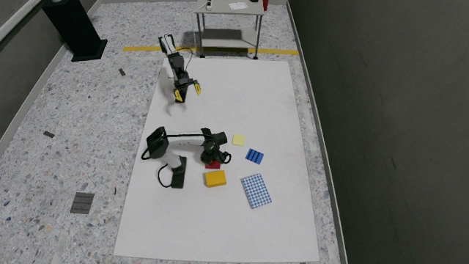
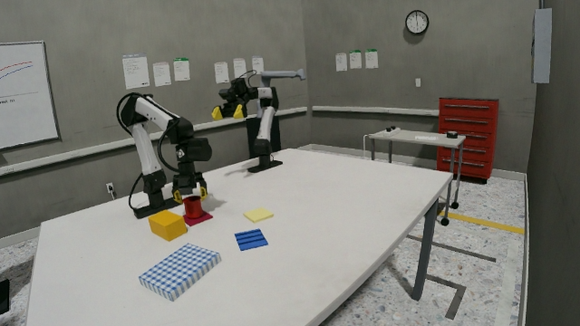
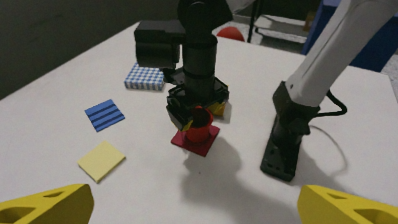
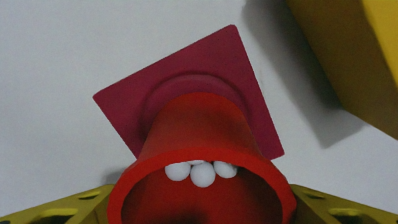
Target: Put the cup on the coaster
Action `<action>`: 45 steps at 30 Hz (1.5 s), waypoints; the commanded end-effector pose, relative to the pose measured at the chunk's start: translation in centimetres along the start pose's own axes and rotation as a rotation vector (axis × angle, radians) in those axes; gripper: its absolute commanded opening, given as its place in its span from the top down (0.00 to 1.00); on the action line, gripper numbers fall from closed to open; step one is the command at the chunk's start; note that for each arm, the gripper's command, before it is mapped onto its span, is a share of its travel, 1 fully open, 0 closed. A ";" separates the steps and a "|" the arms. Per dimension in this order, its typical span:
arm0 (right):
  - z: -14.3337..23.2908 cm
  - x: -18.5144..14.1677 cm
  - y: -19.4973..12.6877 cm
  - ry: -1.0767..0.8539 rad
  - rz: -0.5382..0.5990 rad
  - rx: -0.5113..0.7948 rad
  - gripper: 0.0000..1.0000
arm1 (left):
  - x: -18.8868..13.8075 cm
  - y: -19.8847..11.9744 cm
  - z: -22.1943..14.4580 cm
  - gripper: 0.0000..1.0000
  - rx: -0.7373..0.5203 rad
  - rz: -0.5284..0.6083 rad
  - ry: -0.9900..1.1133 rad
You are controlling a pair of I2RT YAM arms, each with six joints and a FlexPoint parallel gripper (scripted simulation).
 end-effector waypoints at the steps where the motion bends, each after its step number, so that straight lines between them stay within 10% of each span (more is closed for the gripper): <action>1: 0.1 0.6 0.1 0.027 -0.025 0.007 0.41 | -0.5 0.1 0.4 0.00 0.011 0.011 -0.009; 8: 0.1 0.6 0.2 0.025 -0.024 0.006 0.41 | -0.5 0.1 0.4 0.00 0.011 0.011 -0.009; 12: 0.1 0.6 0.2 0.025 -0.024 0.005 0.00 | -0.5 0.1 0.4 0.00 0.011 0.011 -0.009; 28: -0.2 0.3 -6.4 -0.017 -0.099 0.038 0.00 | -0.5 0.1 0.4 0.00 0.011 0.011 -0.009; 45: -3.5 -4.7 -7.0 -0.728 -0.370 0.106 0.00 | -0.5 0.1 0.4 0.00 0.011 0.011 -0.009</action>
Point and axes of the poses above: on each arm, the point where the finger pads meet when closed, its own y axis out along the fingers, its own z axis across the jaws, x = y × z, the point moved 10 cm from there along -y, back along the fingers, and after that the axes turned 15 degrees about -y, right-handed, at the moved point
